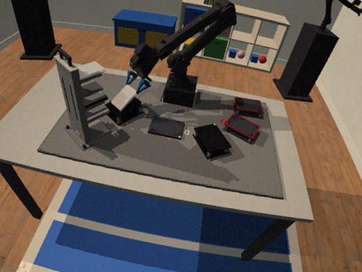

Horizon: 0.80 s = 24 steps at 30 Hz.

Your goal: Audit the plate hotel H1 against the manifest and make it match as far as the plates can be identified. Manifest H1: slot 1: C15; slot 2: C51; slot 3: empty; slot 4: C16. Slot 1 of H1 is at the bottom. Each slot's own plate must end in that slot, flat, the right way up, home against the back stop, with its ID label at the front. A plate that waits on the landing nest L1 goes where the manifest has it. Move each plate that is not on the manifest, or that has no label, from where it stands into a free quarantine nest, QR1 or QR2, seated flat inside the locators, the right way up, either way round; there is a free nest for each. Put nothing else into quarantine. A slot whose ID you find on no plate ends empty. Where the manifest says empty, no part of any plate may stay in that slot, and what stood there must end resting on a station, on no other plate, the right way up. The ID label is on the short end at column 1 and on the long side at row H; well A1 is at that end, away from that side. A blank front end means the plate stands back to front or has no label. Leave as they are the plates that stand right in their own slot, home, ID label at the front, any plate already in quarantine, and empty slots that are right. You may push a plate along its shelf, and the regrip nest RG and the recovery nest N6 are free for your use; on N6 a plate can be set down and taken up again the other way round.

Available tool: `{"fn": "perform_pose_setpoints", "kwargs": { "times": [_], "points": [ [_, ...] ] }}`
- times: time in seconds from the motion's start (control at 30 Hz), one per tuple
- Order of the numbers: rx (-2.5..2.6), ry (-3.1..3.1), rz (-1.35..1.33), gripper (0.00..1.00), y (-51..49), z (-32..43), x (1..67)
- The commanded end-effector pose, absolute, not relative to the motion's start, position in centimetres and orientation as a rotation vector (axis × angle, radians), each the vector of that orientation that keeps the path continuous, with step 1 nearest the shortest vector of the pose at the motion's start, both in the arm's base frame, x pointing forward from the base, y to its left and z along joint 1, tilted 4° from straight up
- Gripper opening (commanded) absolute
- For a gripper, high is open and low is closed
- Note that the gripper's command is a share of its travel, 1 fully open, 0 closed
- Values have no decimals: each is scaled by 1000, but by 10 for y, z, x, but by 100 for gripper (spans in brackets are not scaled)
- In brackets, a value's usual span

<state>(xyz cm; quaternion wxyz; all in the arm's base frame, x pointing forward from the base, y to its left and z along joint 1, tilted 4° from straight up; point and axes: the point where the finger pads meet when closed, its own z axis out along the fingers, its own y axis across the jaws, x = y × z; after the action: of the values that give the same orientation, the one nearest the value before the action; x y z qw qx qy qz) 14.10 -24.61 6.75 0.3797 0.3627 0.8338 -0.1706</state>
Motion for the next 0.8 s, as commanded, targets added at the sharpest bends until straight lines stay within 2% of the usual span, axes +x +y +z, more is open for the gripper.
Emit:
{"fn": "perform_pose_setpoints", "kwargs": {
  "times": [0.0,0.2,0.5,0.53,0.77],
  "points": [
    [885,2074,-485,86,-268,100,152],
    [913,2109,-448,86,-252,71,146],
    [912,2109,-447,86,-252,67,146],
    [891,2080,-478,86,-266,87,152],
    [912,2109,-447,86,-252,63,147]
  ]
}}
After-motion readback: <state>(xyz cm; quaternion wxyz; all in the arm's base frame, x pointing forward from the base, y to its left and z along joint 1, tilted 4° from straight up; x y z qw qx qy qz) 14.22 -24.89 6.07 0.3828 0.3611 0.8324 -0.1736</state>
